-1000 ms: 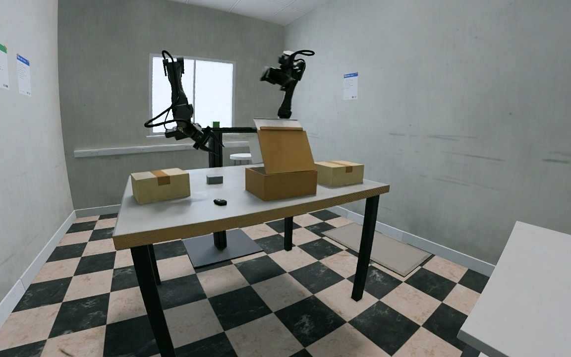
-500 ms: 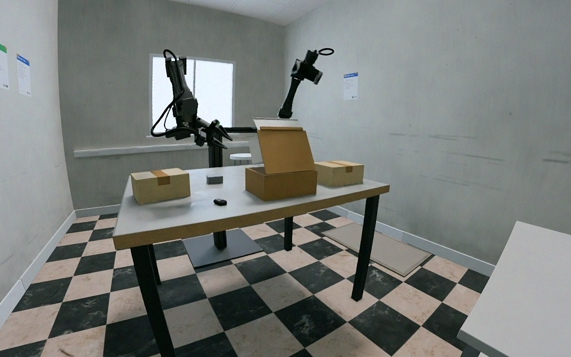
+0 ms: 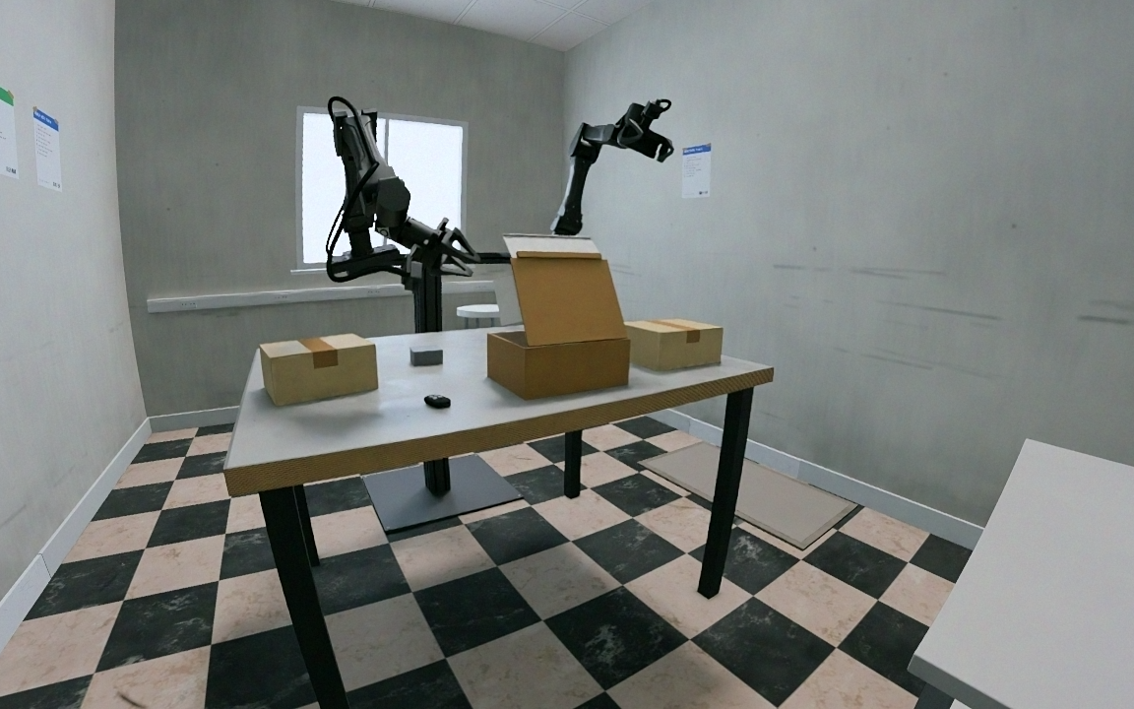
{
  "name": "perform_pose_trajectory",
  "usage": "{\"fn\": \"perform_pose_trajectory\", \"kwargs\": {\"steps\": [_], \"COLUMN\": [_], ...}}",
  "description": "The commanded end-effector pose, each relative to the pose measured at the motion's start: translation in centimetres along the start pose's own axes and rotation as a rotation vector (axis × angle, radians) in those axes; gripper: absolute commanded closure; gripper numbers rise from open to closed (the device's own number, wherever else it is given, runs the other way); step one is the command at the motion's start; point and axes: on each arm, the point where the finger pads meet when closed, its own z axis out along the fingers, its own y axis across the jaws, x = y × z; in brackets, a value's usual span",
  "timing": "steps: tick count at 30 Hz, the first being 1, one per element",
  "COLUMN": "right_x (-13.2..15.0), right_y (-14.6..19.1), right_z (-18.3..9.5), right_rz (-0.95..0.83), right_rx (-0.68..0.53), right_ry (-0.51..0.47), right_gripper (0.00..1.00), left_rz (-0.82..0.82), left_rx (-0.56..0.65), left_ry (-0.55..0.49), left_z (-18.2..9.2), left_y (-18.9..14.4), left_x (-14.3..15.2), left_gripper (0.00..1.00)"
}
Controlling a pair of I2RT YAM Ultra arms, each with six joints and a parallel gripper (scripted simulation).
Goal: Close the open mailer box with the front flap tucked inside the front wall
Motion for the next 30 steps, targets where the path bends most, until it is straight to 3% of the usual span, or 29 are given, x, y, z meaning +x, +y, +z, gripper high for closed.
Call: {"fn": "perform_pose_trajectory", "kwargs": {"steps": [1,3,5,11,16,18,25,30], "right_x": [1.3,2.1,2.3,2.3,1.9,2.8,4.1,2.6], "right_y": [0.1,1.1,1.2,2.2,2.3,3.3,5.8,4.4], "right_z": [1.4,1.6,1.8,1.8,1.7,1.9,-0.3,1.5], "right_rz": [0.133,0.22,0.312,0.367,0.31,0.267,0.219,0.235], "right_rx": [0.032,0.037,0.054,0.053,0.042,0.031,-0.012,0.007], "right_ry": [0.074,0.093,0.103,0.108,0.097,0.107,0.092,0.073], "right_gripper": [0.62,0.62,0.62,0.62,0.62,0.62,0.62,0.62], "left_rz": [0.021,0.028,0.038,0.045,0.026,0.028,0.027,0.03], "left_rx": [-0.018,-0.109,-0.112,-0.207,-0.167,-0.196,-0.198,-0.194], "left_ry": [-0.079,-0.105,-0.104,-0.164,-0.141,-0.221,-0.174,-0.204], "left_z": [-2.1,-3.9,-4.8,-7.5,-6.4,-8.4,-6.8,-7.8], "left_y": [1.2,3.8,4.5,7.1,6.4,6.5,6.9,6.6], "left_x": [-1.7,-2.1,-1.5,-2.6,-2.5,-5.3,-3.8,-4.8], "left_gripper": [0.0,0.0,0.0,0.0,0.0,0.0,0.0,0.0]}}
